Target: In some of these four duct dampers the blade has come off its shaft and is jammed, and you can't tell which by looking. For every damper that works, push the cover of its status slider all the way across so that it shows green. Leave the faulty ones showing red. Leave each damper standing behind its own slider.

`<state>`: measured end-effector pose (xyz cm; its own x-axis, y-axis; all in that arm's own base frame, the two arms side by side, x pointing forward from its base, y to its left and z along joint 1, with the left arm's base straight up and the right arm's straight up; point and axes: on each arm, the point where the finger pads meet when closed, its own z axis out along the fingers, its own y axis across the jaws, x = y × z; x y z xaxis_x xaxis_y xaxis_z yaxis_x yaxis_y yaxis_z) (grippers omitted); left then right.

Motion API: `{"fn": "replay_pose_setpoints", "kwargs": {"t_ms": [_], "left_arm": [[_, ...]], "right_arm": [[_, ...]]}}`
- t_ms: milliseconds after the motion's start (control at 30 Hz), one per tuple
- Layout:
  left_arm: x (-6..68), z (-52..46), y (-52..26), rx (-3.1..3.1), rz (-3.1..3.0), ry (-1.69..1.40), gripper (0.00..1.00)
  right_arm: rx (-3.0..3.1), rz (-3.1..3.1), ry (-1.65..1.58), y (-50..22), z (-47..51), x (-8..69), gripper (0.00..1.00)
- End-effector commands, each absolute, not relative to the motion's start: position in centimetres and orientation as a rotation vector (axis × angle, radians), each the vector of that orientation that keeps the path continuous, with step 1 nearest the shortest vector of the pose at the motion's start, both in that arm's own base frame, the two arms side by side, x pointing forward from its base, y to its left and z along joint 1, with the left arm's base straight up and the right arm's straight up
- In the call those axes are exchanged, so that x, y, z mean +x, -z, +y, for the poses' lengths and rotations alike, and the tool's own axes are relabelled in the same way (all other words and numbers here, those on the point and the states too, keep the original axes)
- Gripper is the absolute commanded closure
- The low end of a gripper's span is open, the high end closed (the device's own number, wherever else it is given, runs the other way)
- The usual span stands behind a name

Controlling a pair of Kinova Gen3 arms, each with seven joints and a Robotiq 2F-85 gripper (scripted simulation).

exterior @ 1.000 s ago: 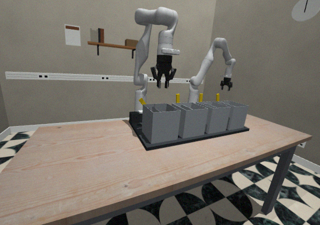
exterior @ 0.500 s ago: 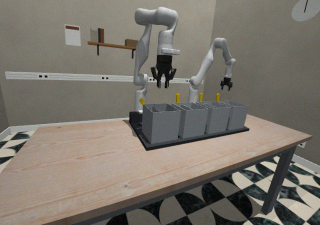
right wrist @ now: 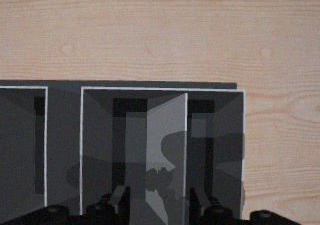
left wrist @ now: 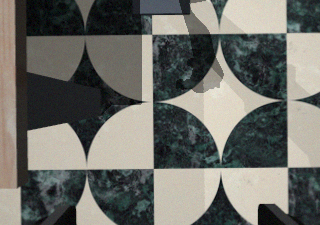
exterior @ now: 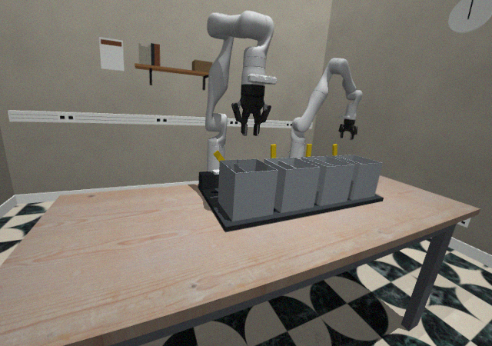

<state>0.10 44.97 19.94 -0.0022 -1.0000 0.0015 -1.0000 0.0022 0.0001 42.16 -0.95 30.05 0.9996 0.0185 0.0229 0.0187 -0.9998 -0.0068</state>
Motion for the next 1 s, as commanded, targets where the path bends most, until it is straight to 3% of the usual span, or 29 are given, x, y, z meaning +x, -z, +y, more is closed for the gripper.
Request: {"fn": "replay_pose_setpoints", "kwargs": {"t_ms": [0,967], "left_arm": [[0.1,45.0,-20.0,2.219,-2.224,0.000,0.002],[0.1,45.0,-20.0,2.219,-2.224,0.000,0.002]], "right_arm": [[-3.134,-0.029,0.038,-30.1,-0.9,42.2,0.566],[-3.140,-0.036,0.002,-29.9,17.5,41.5,0.566]]}}
